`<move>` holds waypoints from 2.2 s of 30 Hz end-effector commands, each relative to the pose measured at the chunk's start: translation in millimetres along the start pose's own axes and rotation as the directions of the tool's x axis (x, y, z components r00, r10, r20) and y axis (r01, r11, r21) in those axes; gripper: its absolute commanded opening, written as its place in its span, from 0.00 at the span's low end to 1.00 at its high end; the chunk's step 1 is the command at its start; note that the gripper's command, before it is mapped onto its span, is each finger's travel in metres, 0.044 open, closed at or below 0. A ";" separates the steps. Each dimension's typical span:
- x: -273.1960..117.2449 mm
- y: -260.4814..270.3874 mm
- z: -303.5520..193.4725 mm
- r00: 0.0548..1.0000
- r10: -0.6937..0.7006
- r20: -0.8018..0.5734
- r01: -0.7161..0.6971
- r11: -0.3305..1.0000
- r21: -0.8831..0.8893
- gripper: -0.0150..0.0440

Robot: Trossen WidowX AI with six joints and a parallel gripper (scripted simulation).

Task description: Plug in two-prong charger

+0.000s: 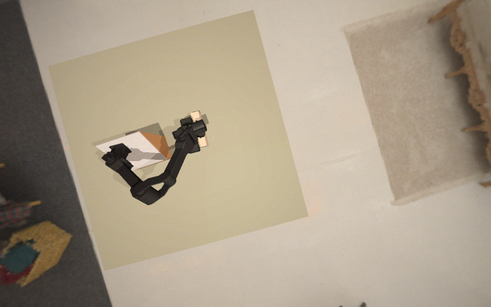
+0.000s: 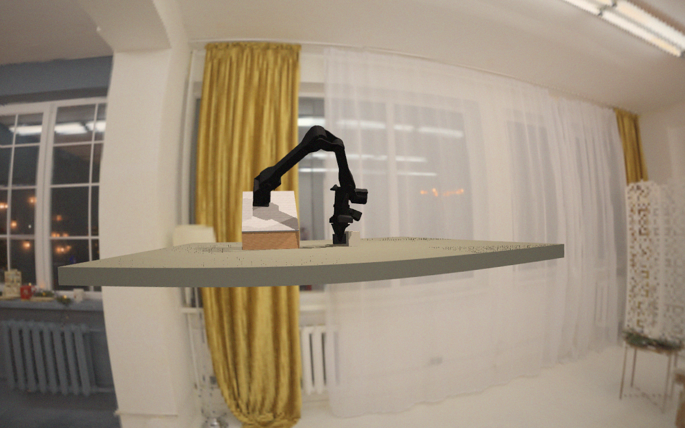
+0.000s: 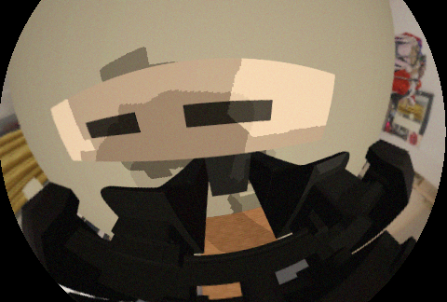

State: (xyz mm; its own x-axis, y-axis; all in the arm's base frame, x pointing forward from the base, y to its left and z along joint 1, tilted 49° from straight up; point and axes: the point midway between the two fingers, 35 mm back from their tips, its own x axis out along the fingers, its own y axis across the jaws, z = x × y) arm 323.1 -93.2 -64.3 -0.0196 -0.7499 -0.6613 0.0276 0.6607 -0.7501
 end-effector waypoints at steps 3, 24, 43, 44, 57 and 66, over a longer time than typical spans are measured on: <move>-0.2 -0.1 0.8 1.000 0.000 0.002 0.000 1.000 0.002 0.25; -0.1 -0.1 0.5 1.000 0.000 0.002 0.000 1.000 0.003 1.00; 0.4 0.1 -4.9 1.000 0.001 0.011 -0.001 1.000 0.009 1.00; 0.5 0.2 -5.2 1.000 0.001 0.011 -0.001 1.000 0.010 1.00; 0.9 0.3 -9.0 1.000 0.001 0.018 -0.002 1.000 0.015 1.00; 1.1 0.3 -11.7 1.000 0.002 0.022 -0.002 1.000 0.018 1.00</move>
State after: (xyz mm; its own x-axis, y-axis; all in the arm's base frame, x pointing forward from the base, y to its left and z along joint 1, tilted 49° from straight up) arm 313.7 -93.3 -64.9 0.0030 -0.7486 -0.6630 0.0506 0.6623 -0.7475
